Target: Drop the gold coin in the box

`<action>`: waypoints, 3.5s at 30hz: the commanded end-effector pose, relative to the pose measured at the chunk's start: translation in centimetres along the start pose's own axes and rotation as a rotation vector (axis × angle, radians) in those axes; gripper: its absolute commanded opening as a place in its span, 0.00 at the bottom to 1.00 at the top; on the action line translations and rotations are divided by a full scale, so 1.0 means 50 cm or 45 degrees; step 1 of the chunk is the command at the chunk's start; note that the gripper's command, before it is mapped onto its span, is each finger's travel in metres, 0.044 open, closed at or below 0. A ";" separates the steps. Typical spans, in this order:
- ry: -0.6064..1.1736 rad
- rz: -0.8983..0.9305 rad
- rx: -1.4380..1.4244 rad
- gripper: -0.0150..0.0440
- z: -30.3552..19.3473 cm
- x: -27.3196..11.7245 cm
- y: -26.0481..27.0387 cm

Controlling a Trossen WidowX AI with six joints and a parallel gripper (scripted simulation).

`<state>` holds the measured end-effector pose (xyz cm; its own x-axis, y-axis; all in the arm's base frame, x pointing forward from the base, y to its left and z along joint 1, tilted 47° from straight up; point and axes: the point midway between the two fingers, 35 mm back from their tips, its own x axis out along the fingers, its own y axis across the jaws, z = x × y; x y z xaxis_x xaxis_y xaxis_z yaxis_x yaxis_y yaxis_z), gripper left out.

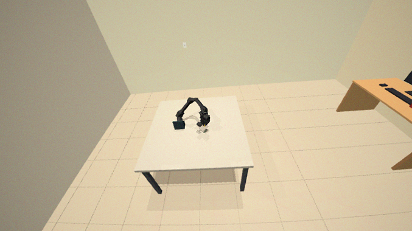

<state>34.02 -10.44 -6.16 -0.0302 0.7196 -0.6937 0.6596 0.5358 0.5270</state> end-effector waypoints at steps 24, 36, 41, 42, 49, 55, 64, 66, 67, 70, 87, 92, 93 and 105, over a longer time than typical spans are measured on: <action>-0.005 -0.008 -0.170 0.25 -0.046 -0.006 0.061; -0.005 -0.007 -0.169 0.25 -0.088 -0.006 0.108; -0.004 -0.007 -0.169 0.25 -0.106 -0.006 0.126; -0.004 -0.006 -0.169 0.25 -0.110 -0.006 0.130; -0.002 -0.005 -0.169 0.25 -0.137 -0.005 0.154; 0.000 -0.003 -0.169 0.25 -0.160 -0.003 0.173; 0.004 0.000 -0.169 0.25 -0.197 0.000 0.199; 0.005 0.001 -0.169 0.25 -0.205 0.001 0.204; 0.006 0.001 -0.169 0.25 -0.207 0.001 0.206; 0.007 -0.001 -0.170 0.26 -0.206 0.002 0.204; 0.010 -0.007 -0.171 0.25 -0.206 -0.001 0.205; 0.010 -0.007 -0.169 0.25 -0.208 -0.001 0.208; 0.010 -0.007 -0.167 0.25 -0.209 -0.001 0.209; 0.012 -0.010 -0.172 0.25 -0.207 0.002 0.205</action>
<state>33.04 -0.33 4.33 -0.0424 0.7187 -0.6940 0.5524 0.5957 0.5831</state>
